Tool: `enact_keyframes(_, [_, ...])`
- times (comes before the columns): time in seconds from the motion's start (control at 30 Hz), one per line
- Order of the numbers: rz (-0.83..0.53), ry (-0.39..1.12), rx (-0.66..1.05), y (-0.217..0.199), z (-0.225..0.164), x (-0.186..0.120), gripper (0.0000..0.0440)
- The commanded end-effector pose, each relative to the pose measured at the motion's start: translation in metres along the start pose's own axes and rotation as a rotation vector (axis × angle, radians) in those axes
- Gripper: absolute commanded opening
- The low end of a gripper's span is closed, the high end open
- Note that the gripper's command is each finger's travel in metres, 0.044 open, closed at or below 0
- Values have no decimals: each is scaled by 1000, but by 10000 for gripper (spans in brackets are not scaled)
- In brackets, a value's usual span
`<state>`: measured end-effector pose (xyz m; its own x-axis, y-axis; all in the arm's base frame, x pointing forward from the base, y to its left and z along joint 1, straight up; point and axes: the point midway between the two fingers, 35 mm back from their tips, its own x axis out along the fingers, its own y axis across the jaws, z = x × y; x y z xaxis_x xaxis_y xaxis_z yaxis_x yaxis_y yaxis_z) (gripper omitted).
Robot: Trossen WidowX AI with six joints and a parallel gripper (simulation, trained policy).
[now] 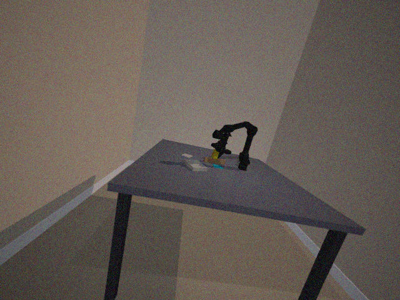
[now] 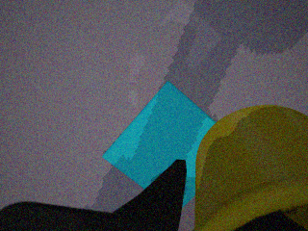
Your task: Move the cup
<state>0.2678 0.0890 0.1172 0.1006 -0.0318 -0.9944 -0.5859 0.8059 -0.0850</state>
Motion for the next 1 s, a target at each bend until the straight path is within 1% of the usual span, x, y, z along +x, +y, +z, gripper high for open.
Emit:
enact_keyframes(0.0, [-11, -8, 8, 5, -2, 4, 0])
enact_keyframes(0.3, [-15, -5, 26, 16, -12, 24, 1])
enact_keyframes(0.6, [-17, 11, 48, 27, -25, 42, 24])
enact_keyframes(0.87, [-20, -12, 73, 27, -27, 47, 72])
enact_keyframes(0.9, [-22, -15, 75, 26, -27, 46, 85])
enact_keyframes(0.97, [-20, -41, 83, 25, -24, 43, 130])
